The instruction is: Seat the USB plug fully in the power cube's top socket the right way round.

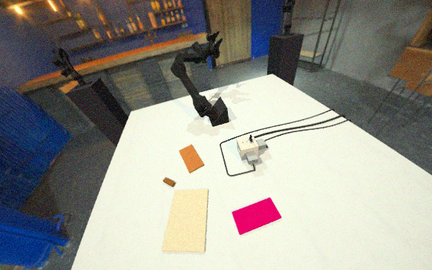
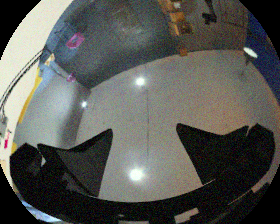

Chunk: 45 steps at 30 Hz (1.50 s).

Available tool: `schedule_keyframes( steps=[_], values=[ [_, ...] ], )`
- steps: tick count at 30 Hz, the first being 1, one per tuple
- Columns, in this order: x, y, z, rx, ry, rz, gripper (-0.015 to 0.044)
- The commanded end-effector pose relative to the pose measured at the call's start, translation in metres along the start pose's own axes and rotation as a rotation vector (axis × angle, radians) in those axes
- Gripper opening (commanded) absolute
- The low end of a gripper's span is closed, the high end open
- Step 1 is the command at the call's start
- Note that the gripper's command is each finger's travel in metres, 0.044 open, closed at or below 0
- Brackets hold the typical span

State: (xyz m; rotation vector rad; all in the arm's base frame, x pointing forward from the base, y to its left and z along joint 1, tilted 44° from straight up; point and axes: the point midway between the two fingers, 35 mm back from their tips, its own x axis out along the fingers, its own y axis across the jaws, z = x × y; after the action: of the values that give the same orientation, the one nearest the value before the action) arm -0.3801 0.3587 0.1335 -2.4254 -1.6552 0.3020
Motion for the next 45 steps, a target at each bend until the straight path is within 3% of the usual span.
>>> schedule_keyframes(
  steps=[1, 10, 14, 20, 33, 45],
  values=[
    [0.001, 0.0, 0.001, 0.015, -0.007, -0.006, 0.0426],
    [0.113, 0.058, -0.008, 0.427, -0.038, 0.169, 0.044],
    [0.17, 0.109, -0.011, 0.696, 0.0, 0.316, 0.044],
    [0.215, 0.168, -0.017, 0.941, 0.081, 0.463, 0.044],
    [0.274, 0.317, -0.036, 1.483, 0.412, 0.787, 0.044],
    [0.275, 0.454, -0.049, 1.947, 0.938, 1.041, 0.044]
  ],
)
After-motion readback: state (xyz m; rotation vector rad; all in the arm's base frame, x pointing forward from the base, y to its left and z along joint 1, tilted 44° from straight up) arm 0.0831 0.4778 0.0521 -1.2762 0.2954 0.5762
